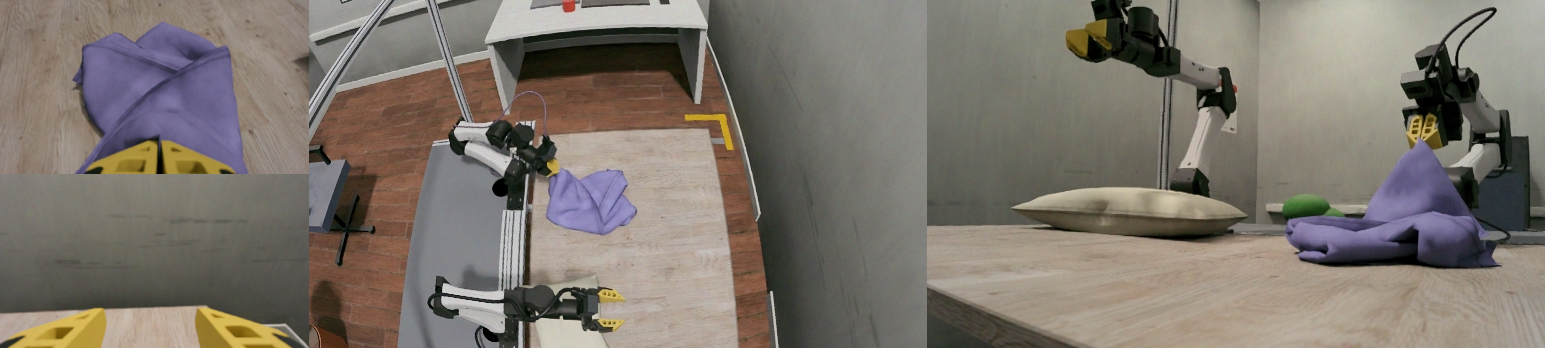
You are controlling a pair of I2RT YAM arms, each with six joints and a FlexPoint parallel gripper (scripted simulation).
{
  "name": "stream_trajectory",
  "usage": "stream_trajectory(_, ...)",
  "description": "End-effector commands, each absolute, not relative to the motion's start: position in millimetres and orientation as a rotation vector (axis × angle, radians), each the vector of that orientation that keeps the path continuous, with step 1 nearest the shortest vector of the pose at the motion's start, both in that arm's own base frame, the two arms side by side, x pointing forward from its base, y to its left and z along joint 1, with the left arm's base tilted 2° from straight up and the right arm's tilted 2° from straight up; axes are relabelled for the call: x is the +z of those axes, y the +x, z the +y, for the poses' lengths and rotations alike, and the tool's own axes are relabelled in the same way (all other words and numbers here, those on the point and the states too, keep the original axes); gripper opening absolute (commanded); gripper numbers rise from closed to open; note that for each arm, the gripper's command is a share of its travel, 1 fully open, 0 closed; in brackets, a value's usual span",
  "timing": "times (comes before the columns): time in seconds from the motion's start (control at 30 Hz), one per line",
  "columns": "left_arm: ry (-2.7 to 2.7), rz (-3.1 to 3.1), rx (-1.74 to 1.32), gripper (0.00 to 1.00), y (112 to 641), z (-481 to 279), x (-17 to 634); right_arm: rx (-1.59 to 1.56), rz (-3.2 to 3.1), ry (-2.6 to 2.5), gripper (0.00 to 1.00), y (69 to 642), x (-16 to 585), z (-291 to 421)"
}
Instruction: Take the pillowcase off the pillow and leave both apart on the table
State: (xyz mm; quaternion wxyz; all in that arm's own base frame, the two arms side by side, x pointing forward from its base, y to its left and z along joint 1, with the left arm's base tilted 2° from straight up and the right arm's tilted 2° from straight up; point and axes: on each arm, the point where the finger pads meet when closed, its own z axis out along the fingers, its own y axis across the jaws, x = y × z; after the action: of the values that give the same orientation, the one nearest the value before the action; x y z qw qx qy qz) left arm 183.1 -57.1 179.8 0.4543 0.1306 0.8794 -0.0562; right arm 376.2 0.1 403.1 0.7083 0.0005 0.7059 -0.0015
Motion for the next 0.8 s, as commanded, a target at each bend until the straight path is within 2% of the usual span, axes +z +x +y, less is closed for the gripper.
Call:
stream_trajectory(0.0, 0.335, 2.239, -0.156, 0.0, 174.4, -58.5, 173.5, 0.003, 1.511, -0.001, 0.6, 368.3, 426.5, 2.6)
stream_trajectory(0.77, 0.342, 2.291, -0.133, 0.0, 173.1, -56.0, 159.6, 0.003, 1.511, -0.001, 0.6, 368.3, 426.5, 2.6)
